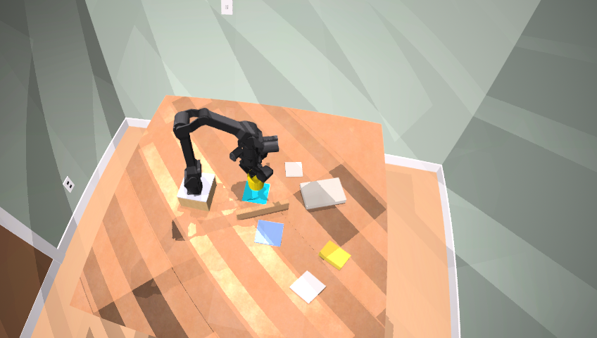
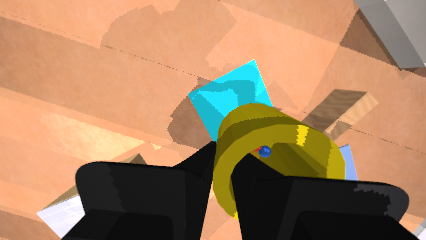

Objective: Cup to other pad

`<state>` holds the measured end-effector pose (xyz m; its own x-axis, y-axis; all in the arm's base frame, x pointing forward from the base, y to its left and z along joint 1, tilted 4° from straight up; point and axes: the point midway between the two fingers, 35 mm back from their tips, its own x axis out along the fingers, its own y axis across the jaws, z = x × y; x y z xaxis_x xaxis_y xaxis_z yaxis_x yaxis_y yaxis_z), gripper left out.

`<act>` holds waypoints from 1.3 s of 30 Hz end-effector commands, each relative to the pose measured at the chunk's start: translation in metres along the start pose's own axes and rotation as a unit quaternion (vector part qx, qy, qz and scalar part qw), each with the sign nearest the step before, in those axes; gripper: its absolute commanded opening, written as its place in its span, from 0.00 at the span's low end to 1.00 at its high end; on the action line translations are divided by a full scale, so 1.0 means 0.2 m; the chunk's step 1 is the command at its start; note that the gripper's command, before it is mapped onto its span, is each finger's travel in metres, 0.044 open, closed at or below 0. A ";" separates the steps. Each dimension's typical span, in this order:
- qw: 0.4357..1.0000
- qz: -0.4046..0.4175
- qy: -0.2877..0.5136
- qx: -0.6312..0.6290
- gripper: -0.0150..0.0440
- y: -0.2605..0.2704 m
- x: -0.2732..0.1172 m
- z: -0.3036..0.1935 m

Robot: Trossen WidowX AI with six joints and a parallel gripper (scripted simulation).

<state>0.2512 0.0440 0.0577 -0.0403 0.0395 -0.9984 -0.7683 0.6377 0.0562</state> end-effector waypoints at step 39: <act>1.000 0.000 -0.004 0.001 0.25 0.05 0.26 0.04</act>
<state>0.2476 0.0569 0.0145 -0.0313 0.0423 -0.9986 -0.7692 0.6370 0.0511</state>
